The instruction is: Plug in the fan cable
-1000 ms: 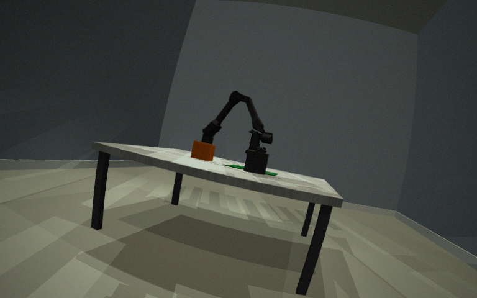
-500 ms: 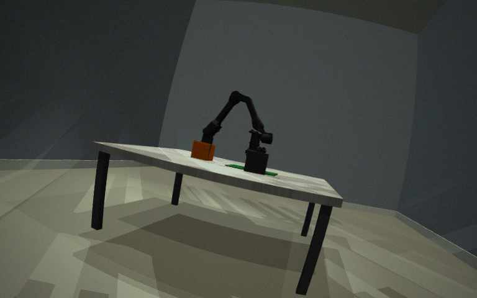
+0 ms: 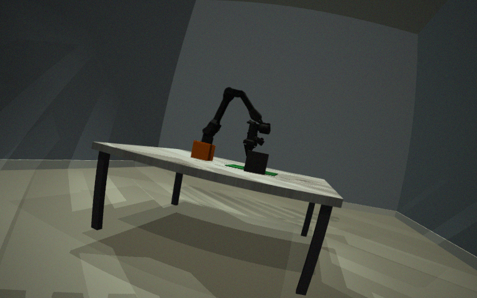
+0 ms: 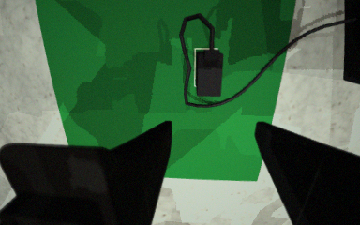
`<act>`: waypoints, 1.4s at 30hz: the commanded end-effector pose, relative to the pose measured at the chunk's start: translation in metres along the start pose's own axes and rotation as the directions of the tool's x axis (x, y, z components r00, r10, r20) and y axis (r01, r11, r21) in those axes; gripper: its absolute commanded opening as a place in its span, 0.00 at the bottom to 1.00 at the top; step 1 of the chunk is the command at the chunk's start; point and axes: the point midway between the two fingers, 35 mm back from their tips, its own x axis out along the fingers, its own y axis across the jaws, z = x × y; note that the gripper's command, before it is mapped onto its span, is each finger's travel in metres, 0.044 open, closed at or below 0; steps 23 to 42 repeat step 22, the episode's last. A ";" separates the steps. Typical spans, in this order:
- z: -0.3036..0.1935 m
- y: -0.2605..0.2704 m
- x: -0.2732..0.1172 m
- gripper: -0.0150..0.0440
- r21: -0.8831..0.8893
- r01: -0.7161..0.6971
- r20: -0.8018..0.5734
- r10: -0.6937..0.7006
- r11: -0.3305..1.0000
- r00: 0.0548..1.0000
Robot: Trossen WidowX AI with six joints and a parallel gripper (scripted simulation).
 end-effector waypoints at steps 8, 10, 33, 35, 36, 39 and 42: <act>-0.096 0.004 0.003 0.69 0.001 -0.003 -0.007 0.003 1.000 1.000; -0.096 0.004 0.003 0.69 0.001 -0.003 -0.007 0.003 1.000 1.000; -0.096 0.004 0.003 0.69 0.001 -0.003 -0.007 0.003 1.000 1.000; -0.096 0.004 0.003 0.69 0.001 -0.003 -0.007 0.003 1.000 1.000; -0.096 0.004 0.003 0.69 0.001 -0.003 -0.007 0.003 1.000 1.000; -0.096 0.004 0.003 0.69 0.001 -0.003 -0.007 0.003 1.000 1.000; -0.096 0.004 0.003 0.69 0.001 -0.003 -0.007 0.003 1.000 1.000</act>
